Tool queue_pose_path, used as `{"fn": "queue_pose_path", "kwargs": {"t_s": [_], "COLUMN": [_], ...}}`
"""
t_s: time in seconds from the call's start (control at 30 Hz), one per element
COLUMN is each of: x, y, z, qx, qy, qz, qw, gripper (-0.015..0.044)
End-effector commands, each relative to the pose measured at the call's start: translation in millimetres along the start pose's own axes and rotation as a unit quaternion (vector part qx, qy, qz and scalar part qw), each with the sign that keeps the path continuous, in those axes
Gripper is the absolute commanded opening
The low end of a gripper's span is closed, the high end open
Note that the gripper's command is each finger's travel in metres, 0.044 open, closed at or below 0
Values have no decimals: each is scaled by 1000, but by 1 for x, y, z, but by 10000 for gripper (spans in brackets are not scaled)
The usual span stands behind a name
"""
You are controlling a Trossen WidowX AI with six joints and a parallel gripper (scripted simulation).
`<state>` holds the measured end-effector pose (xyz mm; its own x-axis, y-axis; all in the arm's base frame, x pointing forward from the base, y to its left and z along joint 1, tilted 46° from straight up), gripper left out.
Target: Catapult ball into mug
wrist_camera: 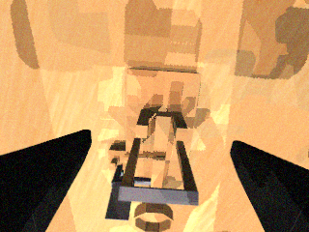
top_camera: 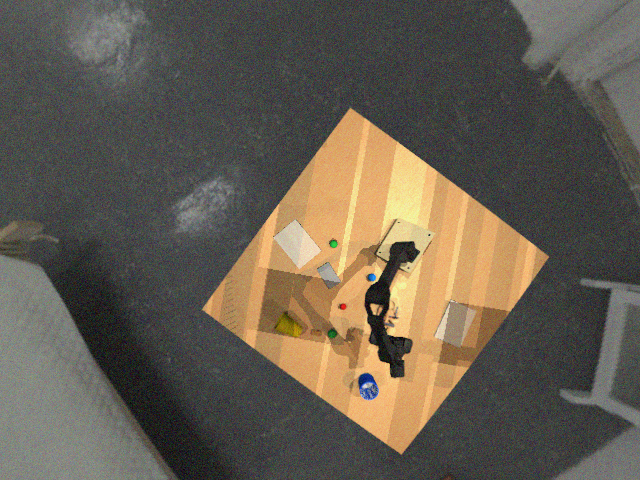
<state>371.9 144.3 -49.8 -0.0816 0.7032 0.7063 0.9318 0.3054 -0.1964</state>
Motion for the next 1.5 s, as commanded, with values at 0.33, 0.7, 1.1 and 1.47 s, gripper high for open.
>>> {"fn": "queue_pose_path", "kwargs": {"t_s": [0.33,0.7,1.1,1.47], "x": [-36,-54,-73,-77], "y": [-4,-4,-5,-4], "z": [-2,-2,-3,-3], "qx": [3,3,3,0], "qy": [-3,-3,-4,-2], "qz": [10,10,10,10], "qw": [1000,1000,1000,1000], "gripper": [440,440,440,335]}}
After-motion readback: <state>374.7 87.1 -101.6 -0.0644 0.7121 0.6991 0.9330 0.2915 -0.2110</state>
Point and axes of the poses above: the point midway between the two fingers, 35 mm back from their tips, its own x axis back along the fingers, its own z axis across the jaws, y = z × x, the point moved 6 cm from there along x, back along the fingers, and after that the axes turned 2 degrees about x, right-handed, at the moved point
